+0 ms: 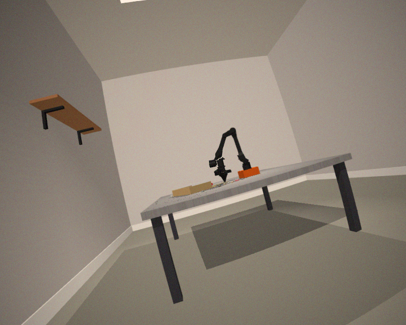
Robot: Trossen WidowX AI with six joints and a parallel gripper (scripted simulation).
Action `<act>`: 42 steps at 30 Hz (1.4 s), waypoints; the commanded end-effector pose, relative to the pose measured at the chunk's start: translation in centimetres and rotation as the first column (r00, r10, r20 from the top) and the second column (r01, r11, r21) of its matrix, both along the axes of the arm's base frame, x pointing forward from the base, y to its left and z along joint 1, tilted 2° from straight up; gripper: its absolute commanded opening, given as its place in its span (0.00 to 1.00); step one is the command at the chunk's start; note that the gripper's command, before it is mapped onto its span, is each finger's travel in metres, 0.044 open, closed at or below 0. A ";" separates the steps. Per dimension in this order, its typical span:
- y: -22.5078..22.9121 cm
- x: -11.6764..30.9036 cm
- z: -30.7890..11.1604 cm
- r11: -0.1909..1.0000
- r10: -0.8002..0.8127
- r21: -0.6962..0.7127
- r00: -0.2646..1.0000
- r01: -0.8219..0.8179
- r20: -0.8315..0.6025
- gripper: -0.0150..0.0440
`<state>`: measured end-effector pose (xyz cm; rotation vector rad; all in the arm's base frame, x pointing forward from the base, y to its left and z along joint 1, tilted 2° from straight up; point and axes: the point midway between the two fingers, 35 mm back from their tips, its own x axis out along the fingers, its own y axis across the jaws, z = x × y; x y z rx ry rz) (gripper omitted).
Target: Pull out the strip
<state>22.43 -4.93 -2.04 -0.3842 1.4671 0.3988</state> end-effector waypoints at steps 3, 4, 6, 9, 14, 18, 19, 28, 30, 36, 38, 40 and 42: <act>0.0 0.1 0.9 1.000 0.000 0.000 1.000 0.000 -0.006 0.25; -0.1 0.1 2.1 1.000 0.001 0.000 1.000 -0.001 -0.013 0.25; -0.1 0.0 4.0 1.000 0.002 -0.001 1.000 -0.002 -0.025 0.25; -0.1 0.0 4.2 1.000 0.002 -0.001 1.000 -0.002 -0.026 0.25; 1.0 1.8 4.4 0.996 0.093 -0.003 0.995 -0.093 -0.022 0.43; 1.8 3.0 4.5 0.995 0.099 -0.003 0.995 -0.099 -0.021 0.61; 2.1 3.3 4.6 0.995 0.099 -0.003 0.995 -0.099 -0.021 0.65; 3.8 6.2 5.2 0.995 0.099 -0.001 0.995 -0.099 -0.018 1.00; 4.2 6.9 5.3 0.995 0.099 -0.001 0.995 -0.099 -0.018 1.00; 5.4 8.8 5.7 0.995 0.099 0.000 0.995 -0.099 -0.016 1.00; 5.8 9.5 5.8 0.995 0.099 0.000 0.995 -0.099 -0.016 1.00; 6.2 10.2 6.0 0.995 0.099 0.000 0.995 -0.099 -0.015 1.00; 6.6 10.8 6.1 0.995 0.099 0.001 0.995 -0.099 -0.015 1.00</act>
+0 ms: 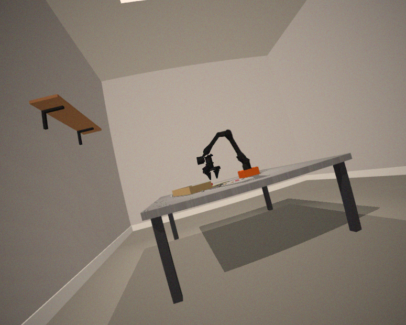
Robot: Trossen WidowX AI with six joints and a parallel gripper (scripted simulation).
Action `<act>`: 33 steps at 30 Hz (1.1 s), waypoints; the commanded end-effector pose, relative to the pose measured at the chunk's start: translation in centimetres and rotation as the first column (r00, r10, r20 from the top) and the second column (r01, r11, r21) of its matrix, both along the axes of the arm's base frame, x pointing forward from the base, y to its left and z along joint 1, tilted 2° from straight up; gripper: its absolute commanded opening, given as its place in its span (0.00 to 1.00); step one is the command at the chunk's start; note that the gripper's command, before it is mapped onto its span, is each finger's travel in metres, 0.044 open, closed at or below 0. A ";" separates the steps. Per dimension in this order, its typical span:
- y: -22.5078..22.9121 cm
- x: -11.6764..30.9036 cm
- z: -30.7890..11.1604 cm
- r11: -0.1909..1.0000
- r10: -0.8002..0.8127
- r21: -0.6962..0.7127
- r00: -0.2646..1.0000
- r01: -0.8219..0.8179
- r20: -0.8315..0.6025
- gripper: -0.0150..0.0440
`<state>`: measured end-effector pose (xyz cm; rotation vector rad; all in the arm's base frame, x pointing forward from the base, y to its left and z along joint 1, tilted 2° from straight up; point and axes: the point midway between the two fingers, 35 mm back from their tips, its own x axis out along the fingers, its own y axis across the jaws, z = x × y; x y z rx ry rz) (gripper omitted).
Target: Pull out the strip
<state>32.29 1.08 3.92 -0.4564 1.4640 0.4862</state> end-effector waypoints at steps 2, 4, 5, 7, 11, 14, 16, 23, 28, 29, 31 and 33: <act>1.0 1.6 0.3 1.000 -0.003 -0.002 1.000 0.003 0.000 1.00; 1.4 2.3 0.5 1.000 -0.003 -0.002 1.000 0.003 0.001 1.00; 1.6 2.6 0.5 1.000 -0.003 -0.002 1.000 0.003 0.001 1.00; 2.0 3.3 0.7 1.000 -0.003 -0.002 1.000 0.003 0.001 1.00; 2.8 4.6 1.0 1.000 -0.003 -0.001 1.000 0.003 0.002 1.00; 3.4 5.5 1.2 1.000 -0.003 0.000 1.000 0.003 0.003 1.00; 3.8 6.2 1.3 1.000 -0.003 0.000 1.000 0.003 0.004 1.00; 5.2 8.3 1.7 1.000 -0.003 0.001 1.000 0.003 0.005 1.00; 5.3 8.4 1.4 1.000 -0.003 0.001 1.000 0.003 0.005 0.82; 5.3 8.4 1.2 1.000 -0.003 0.001 1.000 0.003 0.005 0.78; 5.3 8.4 0.9 1.000 -0.003 0.001 1.000 0.003 0.005 0.69; 5.3 8.5 0.5 1.000 -0.003 0.001 1.000 0.003 0.005 0.68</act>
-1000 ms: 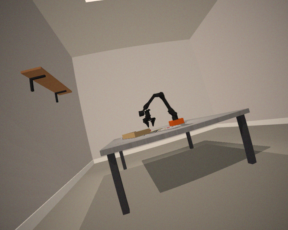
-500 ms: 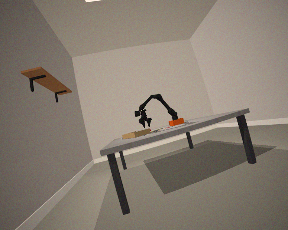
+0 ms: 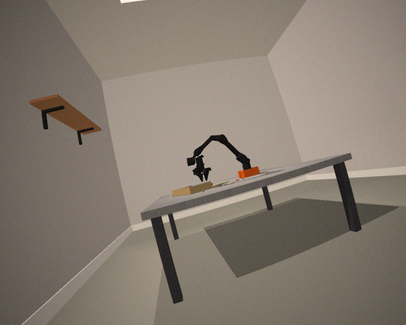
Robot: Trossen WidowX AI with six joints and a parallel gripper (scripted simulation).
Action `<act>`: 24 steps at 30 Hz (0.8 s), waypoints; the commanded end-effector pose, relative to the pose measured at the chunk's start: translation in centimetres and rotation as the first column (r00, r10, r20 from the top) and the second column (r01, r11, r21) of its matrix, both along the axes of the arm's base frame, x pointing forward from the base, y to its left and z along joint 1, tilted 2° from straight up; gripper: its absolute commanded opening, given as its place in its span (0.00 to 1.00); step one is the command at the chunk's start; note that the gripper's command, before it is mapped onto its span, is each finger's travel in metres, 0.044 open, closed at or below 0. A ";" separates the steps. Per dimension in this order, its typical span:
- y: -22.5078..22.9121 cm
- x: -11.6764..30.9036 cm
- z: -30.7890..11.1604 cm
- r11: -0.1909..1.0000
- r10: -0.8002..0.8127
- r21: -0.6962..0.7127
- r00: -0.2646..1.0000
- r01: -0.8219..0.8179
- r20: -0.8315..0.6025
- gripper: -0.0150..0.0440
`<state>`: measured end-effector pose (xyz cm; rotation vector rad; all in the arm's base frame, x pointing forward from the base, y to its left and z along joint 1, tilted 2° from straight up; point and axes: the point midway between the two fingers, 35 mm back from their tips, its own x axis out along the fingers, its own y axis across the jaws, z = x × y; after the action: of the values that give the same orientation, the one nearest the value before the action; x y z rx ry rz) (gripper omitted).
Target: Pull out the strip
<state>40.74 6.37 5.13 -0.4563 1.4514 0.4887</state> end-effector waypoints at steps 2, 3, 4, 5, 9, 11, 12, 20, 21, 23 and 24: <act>0.0 0.0 -1.0 1.000 -0.006 -0.004 1.000 0.006 -0.006 0.68; 0.0 0.0 -1.2 1.000 -0.006 -0.004 1.000 0.006 -0.006 0.68; 0.0 0.1 -1.3 1.000 -0.006 -0.004 1.000 0.006 -0.006 0.68; 0.0 0.1 -1.5 1.000 -0.006 -0.004 1.000 0.006 -0.006 0.68; 0.1 0.1 -2.1 1.000 -0.006 -0.004 1.000 0.006 -0.006 0.68; 0.1 0.1 -2.5 1.000 -0.006 -0.004 1.000 0.006 -0.006 0.68; 0.1 0.1 -2.6 1.000 -0.006 -0.004 1.000 0.006 -0.006 0.68; 0.2 0.1 -3.9 1.000 -0.006 -0.004 1.000 0.006 -0.006 0.68; 0.2 0.1 -4.1 1.000 -0.006 -0.004 1.000 0.006 -0.006 0.68; 0.2 0.1 -4.4 1.000 -0.006 -0.004 1.000 0.006 -0.006 0.68; 0.2 0.1 -4.6 1.000 -0.006 -0.004 1.000 0.006 -0.006 0.68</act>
<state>41.06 6.59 1.32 -0.4563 1.4488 0.4884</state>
